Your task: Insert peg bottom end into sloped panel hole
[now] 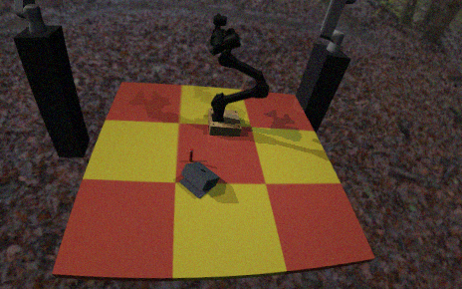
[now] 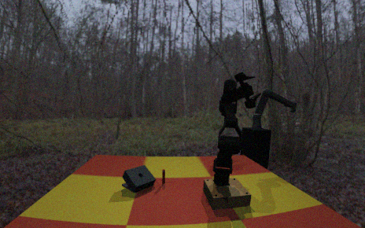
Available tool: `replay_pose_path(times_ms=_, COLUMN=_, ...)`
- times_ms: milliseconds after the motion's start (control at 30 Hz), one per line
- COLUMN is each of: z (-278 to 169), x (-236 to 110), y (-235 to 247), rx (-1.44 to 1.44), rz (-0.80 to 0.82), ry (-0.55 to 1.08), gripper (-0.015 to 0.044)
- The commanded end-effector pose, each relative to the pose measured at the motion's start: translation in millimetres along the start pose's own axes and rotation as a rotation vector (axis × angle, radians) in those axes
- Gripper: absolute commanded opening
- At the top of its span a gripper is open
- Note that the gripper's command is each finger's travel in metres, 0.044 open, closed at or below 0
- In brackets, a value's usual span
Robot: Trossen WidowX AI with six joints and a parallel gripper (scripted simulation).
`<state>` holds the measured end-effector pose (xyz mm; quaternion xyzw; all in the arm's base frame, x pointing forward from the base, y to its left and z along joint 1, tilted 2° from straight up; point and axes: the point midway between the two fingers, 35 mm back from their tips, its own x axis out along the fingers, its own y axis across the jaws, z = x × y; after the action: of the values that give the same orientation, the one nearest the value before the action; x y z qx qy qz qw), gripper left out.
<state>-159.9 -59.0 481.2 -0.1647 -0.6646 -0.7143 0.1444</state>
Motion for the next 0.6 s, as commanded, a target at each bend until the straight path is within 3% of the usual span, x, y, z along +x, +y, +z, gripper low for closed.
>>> replay_pose_path(times_ms=0, z=-27.6, x=0.5, y=1.1, rx=-0.067, rz=0.008, ry=0.096, gripper=0.0440)
replay_pose_path(times_ms=567, z=-154.8, x=-36.3, y=-3.0, rx=-0.372, rz=0.093, ry=0.564, gripper=0.0440)
